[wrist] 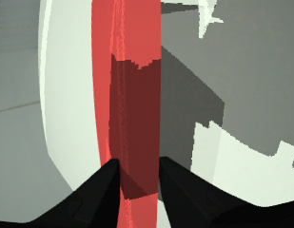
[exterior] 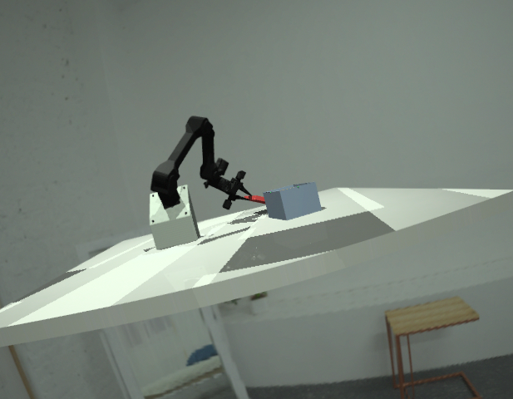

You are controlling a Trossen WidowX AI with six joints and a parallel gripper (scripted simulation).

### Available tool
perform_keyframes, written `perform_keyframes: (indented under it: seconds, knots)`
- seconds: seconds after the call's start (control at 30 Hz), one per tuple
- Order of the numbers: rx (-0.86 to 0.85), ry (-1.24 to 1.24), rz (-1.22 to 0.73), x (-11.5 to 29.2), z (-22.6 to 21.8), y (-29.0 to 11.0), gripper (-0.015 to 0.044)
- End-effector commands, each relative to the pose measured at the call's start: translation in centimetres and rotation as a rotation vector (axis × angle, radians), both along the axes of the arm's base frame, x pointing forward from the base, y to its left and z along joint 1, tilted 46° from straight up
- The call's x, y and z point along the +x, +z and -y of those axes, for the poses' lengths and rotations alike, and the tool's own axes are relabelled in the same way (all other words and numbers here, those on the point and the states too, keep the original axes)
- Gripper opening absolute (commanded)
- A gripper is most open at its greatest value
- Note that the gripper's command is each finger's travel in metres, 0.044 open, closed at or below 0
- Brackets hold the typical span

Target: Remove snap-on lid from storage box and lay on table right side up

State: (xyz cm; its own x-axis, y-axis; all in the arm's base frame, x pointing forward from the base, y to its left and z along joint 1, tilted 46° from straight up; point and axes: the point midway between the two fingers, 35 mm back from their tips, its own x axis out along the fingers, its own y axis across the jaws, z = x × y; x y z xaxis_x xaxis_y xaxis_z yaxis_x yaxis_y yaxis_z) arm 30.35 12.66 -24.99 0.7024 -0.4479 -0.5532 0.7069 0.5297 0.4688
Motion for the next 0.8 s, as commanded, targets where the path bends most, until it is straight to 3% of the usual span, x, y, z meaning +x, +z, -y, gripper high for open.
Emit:
perform_keyframes:
  seconds: [0.0,0.6,0.77]
  knots:
    - [-0.005,-0.005,-0.015,-0.3,0.7,-0.6,0.0000]
    - [-0.006,-0.005,-0.015,-0.4,1.8,-1.6,0.0000]
    - [-0.006,-0.005,-0.015,-0.2,1.2,-1.1,0.0131]
